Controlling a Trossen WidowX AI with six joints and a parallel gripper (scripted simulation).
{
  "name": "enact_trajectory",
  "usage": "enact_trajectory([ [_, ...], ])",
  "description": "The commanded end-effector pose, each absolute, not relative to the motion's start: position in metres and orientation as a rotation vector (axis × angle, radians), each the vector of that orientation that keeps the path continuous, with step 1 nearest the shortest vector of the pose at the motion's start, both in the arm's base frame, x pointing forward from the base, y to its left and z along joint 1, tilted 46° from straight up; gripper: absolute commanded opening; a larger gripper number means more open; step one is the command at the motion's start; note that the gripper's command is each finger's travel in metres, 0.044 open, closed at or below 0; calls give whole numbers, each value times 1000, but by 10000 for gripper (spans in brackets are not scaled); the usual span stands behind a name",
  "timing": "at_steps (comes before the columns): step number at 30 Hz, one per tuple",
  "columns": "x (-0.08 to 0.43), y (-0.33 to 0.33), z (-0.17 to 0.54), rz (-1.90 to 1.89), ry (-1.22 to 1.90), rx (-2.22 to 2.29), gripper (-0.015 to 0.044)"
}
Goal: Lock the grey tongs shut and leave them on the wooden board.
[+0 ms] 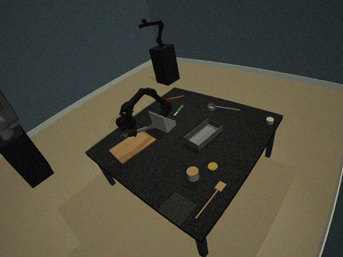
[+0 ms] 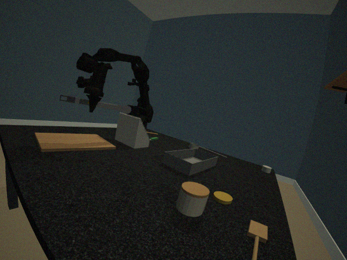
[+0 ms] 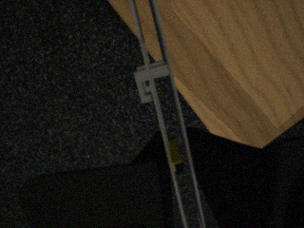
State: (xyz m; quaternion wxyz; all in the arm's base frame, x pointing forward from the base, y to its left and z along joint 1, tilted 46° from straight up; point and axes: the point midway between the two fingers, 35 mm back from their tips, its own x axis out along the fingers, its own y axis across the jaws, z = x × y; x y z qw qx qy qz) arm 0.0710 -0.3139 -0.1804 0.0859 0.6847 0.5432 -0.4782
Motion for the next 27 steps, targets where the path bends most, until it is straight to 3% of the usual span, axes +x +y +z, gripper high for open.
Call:
enact_trajectory([
  [1,62,-315,-182,-1582,1561,2112,-150],
  [27,0,-315,-186,-2749,792,2430,-150],
])
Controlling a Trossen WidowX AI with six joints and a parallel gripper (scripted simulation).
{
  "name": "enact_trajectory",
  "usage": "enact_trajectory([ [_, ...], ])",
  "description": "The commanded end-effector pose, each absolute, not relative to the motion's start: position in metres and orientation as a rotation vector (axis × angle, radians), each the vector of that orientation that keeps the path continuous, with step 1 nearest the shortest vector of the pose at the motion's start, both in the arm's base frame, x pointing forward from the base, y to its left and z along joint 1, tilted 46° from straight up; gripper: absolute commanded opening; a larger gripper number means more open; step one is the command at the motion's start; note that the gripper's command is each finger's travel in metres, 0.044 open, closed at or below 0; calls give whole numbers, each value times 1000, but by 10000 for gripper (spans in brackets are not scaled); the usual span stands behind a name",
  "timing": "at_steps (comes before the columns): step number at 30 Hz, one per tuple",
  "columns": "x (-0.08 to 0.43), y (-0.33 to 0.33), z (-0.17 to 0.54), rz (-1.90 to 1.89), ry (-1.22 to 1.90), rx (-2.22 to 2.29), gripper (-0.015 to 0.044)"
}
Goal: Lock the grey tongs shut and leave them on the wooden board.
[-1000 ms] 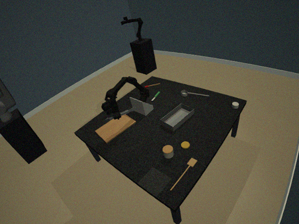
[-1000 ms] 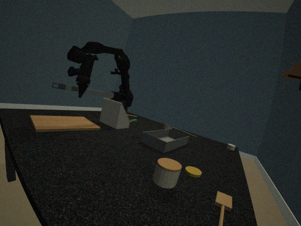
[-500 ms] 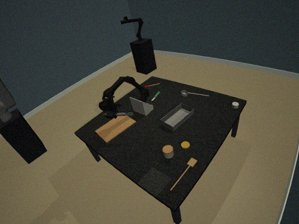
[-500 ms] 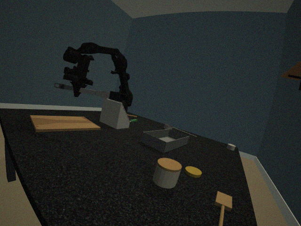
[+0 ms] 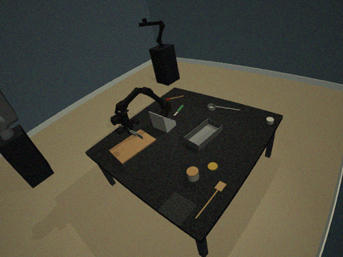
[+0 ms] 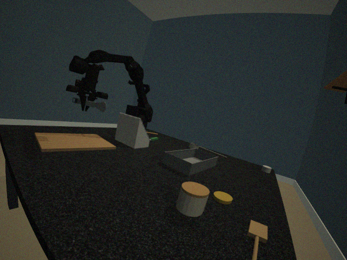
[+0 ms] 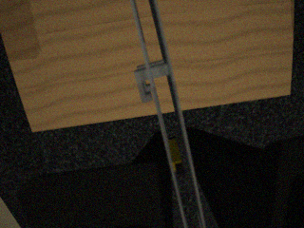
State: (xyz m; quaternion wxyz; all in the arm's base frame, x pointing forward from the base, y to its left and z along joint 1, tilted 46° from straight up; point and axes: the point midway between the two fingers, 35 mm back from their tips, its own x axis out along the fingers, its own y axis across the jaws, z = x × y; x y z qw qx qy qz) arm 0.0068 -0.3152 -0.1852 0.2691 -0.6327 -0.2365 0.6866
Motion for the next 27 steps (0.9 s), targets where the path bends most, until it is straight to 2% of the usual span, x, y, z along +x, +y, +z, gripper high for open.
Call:
enact_trajectory([
  [1,-2,-315,-186,1852,-496,-1612,-150],
  [27,-62,-304,-189,1664,388,-886,-150],
])
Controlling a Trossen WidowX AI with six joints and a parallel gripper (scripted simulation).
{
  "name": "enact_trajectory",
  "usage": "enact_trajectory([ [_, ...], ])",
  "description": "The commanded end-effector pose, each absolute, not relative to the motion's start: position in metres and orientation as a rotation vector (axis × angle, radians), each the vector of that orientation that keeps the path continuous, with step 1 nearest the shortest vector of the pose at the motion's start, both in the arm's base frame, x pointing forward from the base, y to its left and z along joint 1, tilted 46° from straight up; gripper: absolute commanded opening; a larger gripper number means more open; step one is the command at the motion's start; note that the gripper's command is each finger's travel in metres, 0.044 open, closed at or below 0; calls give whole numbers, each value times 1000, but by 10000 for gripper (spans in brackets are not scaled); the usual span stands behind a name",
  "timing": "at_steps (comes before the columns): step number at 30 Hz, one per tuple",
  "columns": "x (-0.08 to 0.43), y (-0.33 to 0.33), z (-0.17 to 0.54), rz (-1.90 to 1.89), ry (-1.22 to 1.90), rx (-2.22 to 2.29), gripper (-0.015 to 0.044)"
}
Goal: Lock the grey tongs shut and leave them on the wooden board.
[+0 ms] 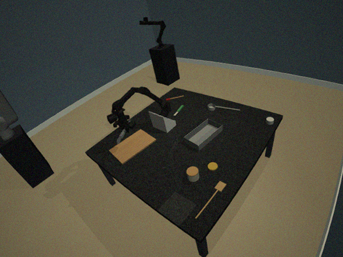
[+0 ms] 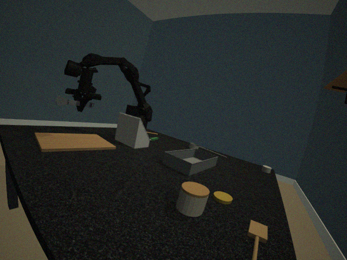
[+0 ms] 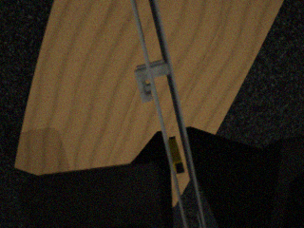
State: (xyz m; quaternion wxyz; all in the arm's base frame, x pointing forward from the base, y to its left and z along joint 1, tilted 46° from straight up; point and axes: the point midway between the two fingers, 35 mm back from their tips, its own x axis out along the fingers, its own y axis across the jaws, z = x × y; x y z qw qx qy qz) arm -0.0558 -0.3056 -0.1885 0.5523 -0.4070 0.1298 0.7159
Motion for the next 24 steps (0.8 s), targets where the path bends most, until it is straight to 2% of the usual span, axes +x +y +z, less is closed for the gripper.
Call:
enact_trajectory([
  [1,-64,-304,-189,1652,418,-856,-150],
  [5,-72,-301,-190,1607,514,-758,-150],
  [13,-72,-301,-190,1605,519,-753,-150],
  [24,-74,-300,-205,1526,605,-858,-150],
])
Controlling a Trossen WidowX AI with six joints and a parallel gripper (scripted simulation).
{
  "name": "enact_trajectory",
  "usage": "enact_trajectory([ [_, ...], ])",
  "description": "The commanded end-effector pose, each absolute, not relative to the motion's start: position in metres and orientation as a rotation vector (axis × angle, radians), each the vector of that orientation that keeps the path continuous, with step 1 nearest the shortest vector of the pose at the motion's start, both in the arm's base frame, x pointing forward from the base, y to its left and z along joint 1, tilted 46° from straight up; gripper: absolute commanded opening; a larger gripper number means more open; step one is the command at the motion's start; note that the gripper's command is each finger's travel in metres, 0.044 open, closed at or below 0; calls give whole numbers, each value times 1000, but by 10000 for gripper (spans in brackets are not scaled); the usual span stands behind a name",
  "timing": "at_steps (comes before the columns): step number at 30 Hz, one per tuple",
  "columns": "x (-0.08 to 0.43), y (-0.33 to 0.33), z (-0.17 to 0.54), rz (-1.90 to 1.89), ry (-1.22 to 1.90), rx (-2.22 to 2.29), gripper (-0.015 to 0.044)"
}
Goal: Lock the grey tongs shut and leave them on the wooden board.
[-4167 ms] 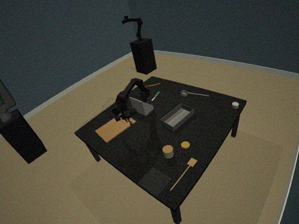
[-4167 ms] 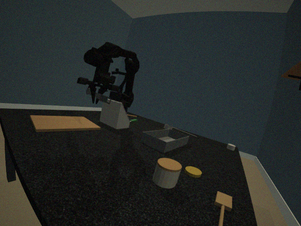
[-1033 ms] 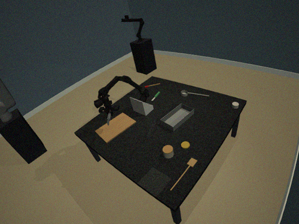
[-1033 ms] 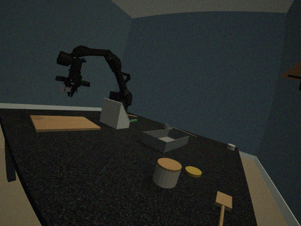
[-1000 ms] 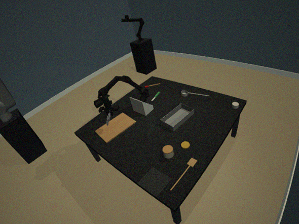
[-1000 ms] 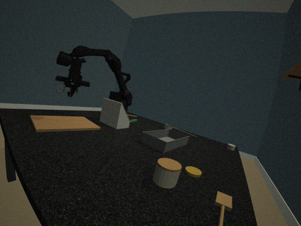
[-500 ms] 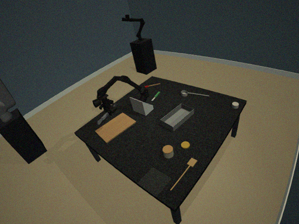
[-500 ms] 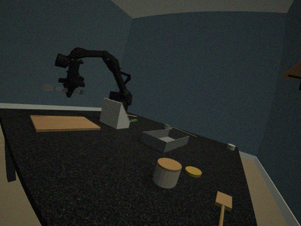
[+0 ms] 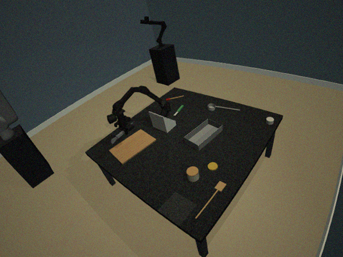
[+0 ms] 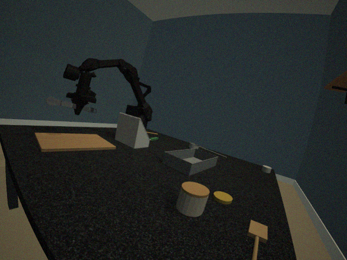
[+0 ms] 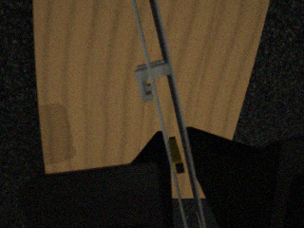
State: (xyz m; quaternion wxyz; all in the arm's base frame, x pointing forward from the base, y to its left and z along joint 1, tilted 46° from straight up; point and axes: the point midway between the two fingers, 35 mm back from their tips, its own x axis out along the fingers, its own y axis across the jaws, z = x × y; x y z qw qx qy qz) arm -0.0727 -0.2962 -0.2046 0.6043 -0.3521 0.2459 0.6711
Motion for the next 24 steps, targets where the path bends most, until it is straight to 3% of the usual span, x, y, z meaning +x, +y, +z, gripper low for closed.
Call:
enact_trajectory([
  [1,-74,-300,-207,1517,615,-870,-150],
  [24,-79,-296,-228,1320,847,-1159,-150],
])
